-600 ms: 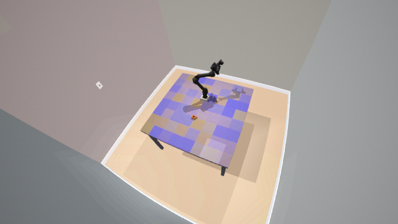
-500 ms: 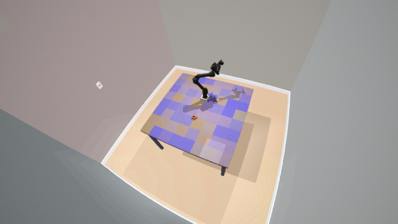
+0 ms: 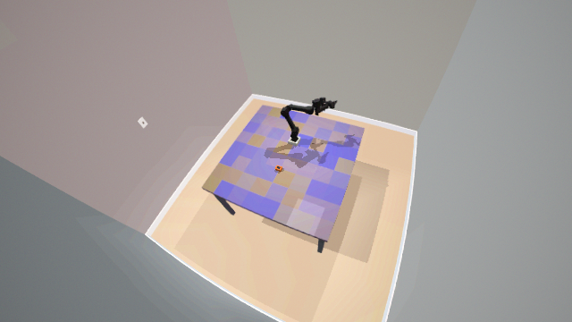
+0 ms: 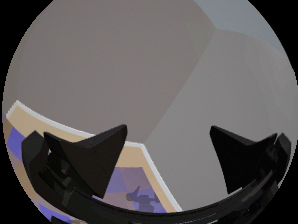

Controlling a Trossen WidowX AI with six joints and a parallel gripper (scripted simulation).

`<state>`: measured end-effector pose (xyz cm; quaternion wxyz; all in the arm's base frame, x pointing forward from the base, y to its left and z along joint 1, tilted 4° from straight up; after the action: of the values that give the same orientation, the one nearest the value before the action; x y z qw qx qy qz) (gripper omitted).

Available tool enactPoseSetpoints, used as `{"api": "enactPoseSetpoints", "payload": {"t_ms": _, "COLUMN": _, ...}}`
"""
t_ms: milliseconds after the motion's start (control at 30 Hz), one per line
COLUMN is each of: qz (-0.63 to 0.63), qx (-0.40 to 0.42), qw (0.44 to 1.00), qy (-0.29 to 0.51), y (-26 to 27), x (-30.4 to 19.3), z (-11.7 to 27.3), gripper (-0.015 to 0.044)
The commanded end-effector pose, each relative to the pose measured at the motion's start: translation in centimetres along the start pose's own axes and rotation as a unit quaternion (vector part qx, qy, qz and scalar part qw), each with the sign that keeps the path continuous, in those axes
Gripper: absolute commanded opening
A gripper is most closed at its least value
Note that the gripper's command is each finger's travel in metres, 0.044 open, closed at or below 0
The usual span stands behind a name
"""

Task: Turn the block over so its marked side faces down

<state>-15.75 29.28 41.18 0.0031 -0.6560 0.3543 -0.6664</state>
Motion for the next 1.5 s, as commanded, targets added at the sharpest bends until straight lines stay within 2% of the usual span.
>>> {"api": "enactPoseSetpoints", "payload": {"t_ms": 0, "qz": -0.041, "qx": -0.074, "qw": 0.994, "qy": 0.067, "y": -4.1, "x": -2.9, "z": 1.9, "gripper": 0.0440}}
{"api": "enactPoseSetpoints", "payload": {"t_ms": 333, "qz": -0.172, "qx": -0.260, "qw": 0.921, "qy": 0.234, "y": -12.2, "x": -12.0, "z": 10.9, "gripper": 0.0440}}
{"api": "enactPoseSetpoints", "payload": {"t_ms": 733, "qz": -0.318, "qx": -0.462, "qw": 0.738, "qy": 0.375, "y": -15.5, "x": -19.8, "z": 27.7, "gripper": 0.0440}}
{"api": "enactPoseSetpoints", "payload": {"t_ms": 1000, "qz": -0.386, "qx": -0.550, "qw": 0.619, "qy": 0.406, "y": -14.4, "x": -22.0, "z": 36.8, "gripper": 0.0440}}
{"api": "enactPoseSetpoints", "payload": {"t_ms": 1367, "qz": -0.505, "qx": -0.636, "qw": 0.398, "qy": 0.427, "y": -7.6, "x": -23.4, "z": 50.7, "gripper": 0.0440}}
{"api": "enactPoseSetpoints", "payload": {"t_ms": 1467, "qz": -0.542, "qx": -0.650, "qw": 0.317, "qy": 0.428, "y": -4.6, "x": -23.3, "z": 54.3, "gripper": 0.0440}}
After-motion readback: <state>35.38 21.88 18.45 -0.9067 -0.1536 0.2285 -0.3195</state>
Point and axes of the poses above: the point midway between the two fingers, 35 mm back from their tips, its own z axis back along the fingers, its own y axis across the jaws, x = y × z, the point moved 4 cm from there along z, back along the fingers
